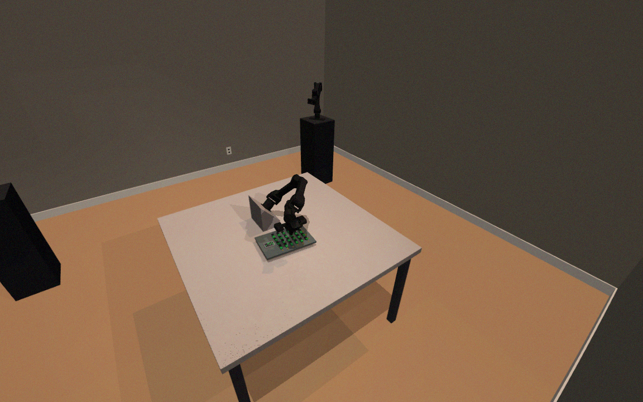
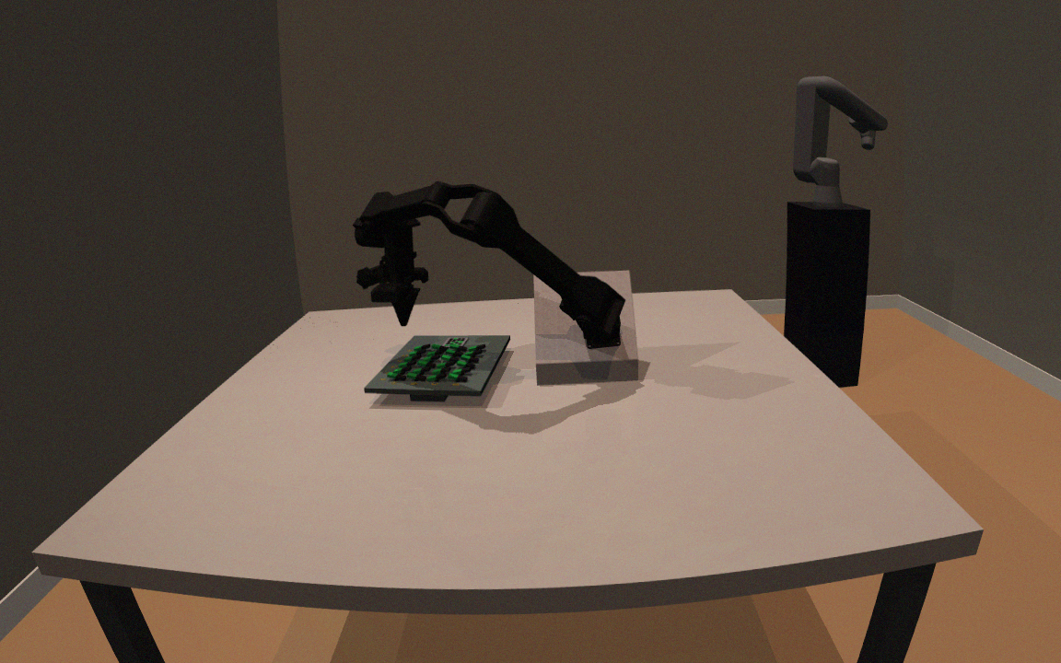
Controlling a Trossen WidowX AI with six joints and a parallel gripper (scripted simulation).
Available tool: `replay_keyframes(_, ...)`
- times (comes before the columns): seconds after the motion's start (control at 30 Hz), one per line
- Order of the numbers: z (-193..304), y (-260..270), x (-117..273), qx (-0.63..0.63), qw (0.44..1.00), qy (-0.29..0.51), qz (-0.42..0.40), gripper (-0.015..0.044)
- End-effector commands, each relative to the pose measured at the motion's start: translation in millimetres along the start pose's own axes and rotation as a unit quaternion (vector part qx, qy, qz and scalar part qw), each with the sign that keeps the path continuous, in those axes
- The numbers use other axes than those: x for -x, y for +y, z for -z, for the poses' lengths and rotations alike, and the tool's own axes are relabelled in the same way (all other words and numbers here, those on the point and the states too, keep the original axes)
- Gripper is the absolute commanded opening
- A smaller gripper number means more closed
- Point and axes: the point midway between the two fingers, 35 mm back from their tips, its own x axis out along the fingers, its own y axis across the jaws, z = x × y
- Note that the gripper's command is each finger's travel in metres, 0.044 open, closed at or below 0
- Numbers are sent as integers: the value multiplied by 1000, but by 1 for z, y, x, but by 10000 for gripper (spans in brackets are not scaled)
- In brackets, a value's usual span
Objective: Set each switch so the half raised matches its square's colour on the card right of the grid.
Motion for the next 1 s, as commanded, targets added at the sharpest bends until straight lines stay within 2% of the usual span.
replay_keyframes(0.0,12,12,0,2,1000,11,0,0)
replay_keyframes(0.33,98,68,0,0,1000,12,-2,0)
replay_keyframes(0.57,100,68,-2,0,1000,12,-1,0)
replay_keyframes(0.7,101,69,-33,1,1000,0,-2,0)
replay_keyframes(0.97,102,69,-44,1,1000,-1,-2,0)
